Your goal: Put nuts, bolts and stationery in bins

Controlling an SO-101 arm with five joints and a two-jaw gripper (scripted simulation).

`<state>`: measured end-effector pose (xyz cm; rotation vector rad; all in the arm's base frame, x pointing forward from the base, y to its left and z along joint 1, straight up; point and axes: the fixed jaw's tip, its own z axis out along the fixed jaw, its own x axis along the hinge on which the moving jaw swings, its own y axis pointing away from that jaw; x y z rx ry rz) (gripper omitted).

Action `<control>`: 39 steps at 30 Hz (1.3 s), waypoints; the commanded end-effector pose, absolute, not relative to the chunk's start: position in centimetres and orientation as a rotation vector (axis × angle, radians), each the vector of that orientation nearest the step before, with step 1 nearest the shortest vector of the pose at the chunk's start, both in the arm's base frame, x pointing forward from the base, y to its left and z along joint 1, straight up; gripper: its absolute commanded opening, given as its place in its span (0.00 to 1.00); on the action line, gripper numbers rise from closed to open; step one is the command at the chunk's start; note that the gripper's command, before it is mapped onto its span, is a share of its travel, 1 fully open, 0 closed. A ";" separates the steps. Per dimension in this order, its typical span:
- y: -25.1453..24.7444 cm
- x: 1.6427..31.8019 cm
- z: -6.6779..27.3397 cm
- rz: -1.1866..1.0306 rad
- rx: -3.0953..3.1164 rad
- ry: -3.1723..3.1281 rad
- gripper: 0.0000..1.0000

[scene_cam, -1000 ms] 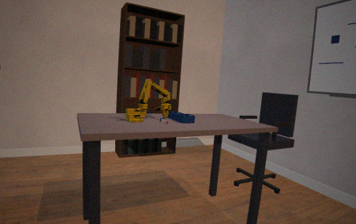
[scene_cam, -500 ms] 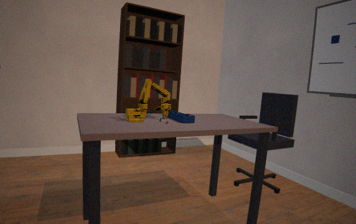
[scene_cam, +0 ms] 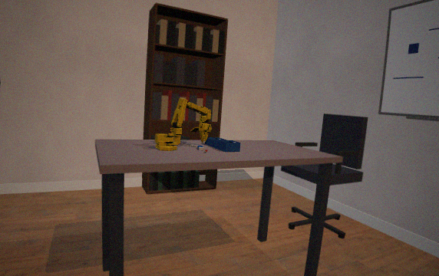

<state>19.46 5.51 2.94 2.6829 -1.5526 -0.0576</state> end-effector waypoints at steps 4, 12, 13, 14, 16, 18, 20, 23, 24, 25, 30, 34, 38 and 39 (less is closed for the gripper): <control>6.0 20.3 5.4 0.018 2.746 -1.551 0.00; 6.0 20.3 5.5 0.018 2.746 -1.550 0.00; 6.0 20.3 5.5 0.018 2.748 -1.548 0.00; 6.0 20.3 5.5 0.018 2.750 -1.544 0.00; 6.0 20.4 5.6 0.019 2.759 -1.529 0.00; 5.9 20.5 5.6 0.021 2.773 -1.504 0.00; 5.8 20.7 5.7 0.024 2.793 -1.470 0.00; 5.6 21.1 5.9 0.028 2.828 -1.404 0.00; 5.6 21.2 6.0 0.030 2.841 -1.380 0.00; 5.6 21.2 6.0 0.030 2.841 -1.380 0.00; 5.3 21.7 6.3 0.038 2.889 -1.281 0.00; 5.1 22.1 6.5 0.044 2.925 -1.201 0.00; 4.9 22.3 6.6 0.048 2.943 -1.159 0.00; 4.9 22.3 6.6 0.048 2.944 -1.154 0.00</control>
